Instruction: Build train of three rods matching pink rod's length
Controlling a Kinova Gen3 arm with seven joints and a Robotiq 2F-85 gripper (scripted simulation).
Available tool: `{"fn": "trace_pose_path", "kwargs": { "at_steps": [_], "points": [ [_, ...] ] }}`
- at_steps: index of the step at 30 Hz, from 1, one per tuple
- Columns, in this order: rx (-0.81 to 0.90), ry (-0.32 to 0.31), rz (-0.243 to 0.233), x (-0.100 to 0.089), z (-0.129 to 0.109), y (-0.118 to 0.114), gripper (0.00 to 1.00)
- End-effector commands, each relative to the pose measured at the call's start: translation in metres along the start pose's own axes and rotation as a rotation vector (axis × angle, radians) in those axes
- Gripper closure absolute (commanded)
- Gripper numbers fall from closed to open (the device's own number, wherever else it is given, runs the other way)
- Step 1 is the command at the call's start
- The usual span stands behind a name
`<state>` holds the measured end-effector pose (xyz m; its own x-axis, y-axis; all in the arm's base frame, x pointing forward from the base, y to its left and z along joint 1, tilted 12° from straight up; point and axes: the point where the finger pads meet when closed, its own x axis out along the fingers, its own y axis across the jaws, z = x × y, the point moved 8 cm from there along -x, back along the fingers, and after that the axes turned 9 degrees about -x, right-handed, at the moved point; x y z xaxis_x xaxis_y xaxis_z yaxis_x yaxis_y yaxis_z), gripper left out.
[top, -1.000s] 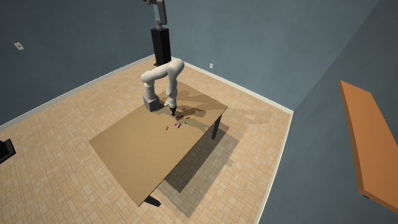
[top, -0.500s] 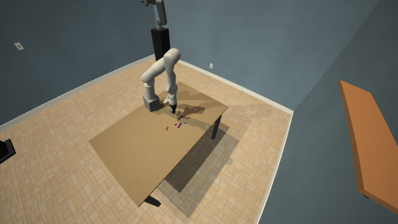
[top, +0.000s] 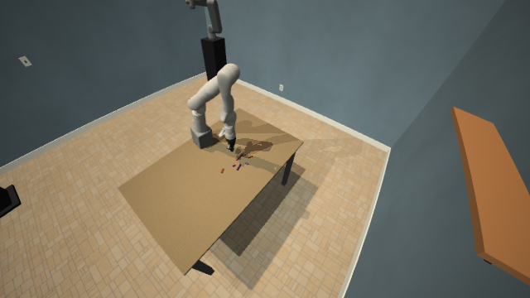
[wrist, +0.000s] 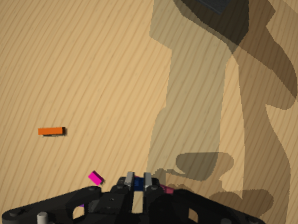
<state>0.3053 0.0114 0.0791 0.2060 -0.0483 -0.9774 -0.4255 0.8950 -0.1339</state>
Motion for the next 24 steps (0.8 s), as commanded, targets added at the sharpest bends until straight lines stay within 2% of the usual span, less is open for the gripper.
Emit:
{"fn": "trace_pose_path", "kwargs": {
  "at_steps": [1, 5, 12, 14, 24],
  "points": [
    [0.013, -0.001, -0.002, 0.0, 0.0, -0.006, 0.95],
    [0.048, -0.001, -0.002, 0.0, -0.001, -0.025, 0.95],
    [0.141, -0.001, -0.002, 0.001, -0.003, -0.078, 0.95],
    [0.141, -0.001, -0.002, 0.001, -0.003, -0.078, 0.95],
    [0.246, -0.004, -0.001, 0.001, -0.004, -0.138, 0.95]
  ]
}}
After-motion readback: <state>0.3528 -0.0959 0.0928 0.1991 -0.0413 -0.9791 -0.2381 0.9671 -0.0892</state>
